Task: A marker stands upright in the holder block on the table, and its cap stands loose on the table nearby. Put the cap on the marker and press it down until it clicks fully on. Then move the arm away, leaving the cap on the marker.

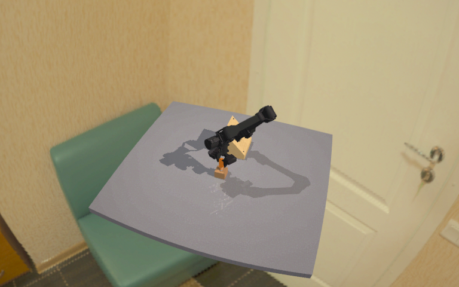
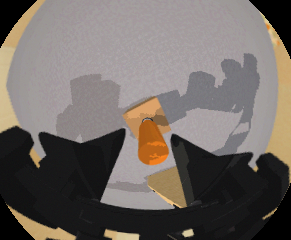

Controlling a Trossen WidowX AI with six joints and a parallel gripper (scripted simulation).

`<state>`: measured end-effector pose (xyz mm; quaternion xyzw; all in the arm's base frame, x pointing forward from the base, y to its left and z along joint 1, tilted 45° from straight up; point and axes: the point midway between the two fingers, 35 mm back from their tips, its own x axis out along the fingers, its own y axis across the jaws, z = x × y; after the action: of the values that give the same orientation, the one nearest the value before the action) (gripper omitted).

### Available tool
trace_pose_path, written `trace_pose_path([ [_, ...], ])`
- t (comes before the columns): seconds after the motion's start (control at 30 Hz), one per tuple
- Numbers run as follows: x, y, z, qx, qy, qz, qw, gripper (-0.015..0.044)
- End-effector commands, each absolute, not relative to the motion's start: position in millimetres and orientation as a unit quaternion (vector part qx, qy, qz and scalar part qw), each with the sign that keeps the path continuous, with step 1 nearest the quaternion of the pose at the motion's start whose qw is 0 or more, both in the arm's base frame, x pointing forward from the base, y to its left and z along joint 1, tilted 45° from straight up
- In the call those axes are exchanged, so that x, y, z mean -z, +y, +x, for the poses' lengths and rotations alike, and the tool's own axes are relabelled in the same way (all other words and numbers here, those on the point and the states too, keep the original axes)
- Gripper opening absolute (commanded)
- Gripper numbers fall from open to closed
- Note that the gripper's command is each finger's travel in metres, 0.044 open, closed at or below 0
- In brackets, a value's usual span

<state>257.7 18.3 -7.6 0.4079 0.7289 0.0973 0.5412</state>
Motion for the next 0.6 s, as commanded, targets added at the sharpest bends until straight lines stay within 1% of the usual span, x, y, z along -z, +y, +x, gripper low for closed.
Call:
trace_pose_path([
  [0.0,8,18,258,-0.097,0.729,0.408,0.541,0.0394],
  [0.07,8,18,258,-0.097,0.729,0.408,0.541,0.044],
  [0.17,1,11,260,-0.096,0.728,0.407,0.542,0.044],
  [0.33,-43,-33,264,-0.096,0.729,0.407,0.542,0.044],
  [0.5,-45,-35,264,-0.096,0.729,0.407,0.541,0.044],
  [0.57,-44,-34,264,-0.12,0.726,0.389,0.555,0.0387],
])
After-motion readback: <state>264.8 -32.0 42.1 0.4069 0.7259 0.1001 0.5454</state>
